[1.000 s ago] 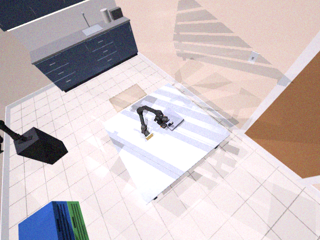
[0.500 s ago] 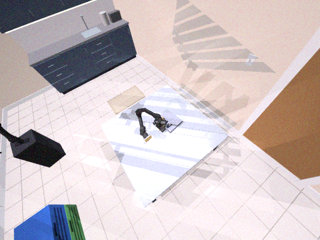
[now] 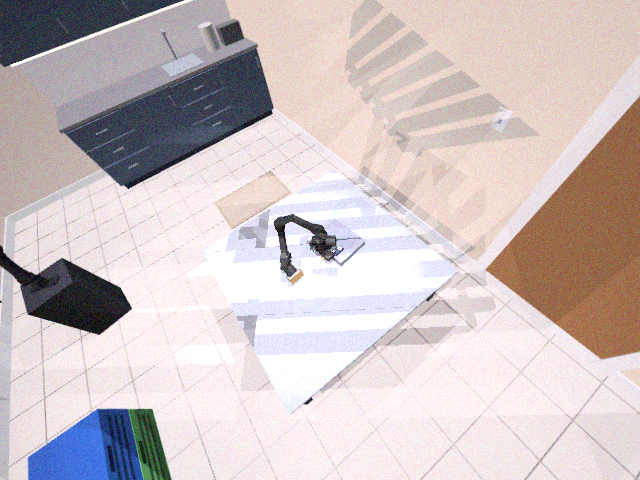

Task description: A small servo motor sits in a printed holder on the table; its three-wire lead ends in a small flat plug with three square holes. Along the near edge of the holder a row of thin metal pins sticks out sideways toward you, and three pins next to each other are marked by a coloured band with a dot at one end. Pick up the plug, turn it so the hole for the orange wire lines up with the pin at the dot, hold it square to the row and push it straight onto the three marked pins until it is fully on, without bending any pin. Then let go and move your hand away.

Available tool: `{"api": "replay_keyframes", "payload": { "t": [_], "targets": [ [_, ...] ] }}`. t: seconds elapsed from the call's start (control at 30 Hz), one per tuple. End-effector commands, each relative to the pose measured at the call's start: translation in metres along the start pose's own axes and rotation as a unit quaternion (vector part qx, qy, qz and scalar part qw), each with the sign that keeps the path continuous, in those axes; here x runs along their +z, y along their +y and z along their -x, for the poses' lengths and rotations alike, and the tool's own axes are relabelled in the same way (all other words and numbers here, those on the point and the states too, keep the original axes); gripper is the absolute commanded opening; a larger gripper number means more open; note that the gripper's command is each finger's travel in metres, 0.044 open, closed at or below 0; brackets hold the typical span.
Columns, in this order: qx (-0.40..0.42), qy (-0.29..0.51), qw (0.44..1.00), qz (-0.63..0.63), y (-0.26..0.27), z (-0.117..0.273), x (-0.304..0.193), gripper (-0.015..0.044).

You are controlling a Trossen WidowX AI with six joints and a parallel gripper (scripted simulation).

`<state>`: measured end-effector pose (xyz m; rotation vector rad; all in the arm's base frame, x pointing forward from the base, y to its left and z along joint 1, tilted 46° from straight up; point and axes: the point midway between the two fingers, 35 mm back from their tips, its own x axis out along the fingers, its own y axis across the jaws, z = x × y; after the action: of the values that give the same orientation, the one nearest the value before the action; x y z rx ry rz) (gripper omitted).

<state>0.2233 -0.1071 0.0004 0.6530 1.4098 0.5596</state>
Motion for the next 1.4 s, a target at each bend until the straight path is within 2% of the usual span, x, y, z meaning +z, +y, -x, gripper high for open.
{"api": "replay_keyframes", "payload": {
  "t": [0.0, 1.33, 1.37],
  "targets": [
    [0.000, -0.001, 1.000, -0.002, 0.000, 0.001, 0.006, 0.0000],
    [0.000, -0.001, 1.000, -0.002, 0.001, 0.001, 0.027, 0.0000],
    [0.000, -0.001, 1.000, -0.002, 0.000, 0.000, 0.026, 0.0026]
  ]
}}
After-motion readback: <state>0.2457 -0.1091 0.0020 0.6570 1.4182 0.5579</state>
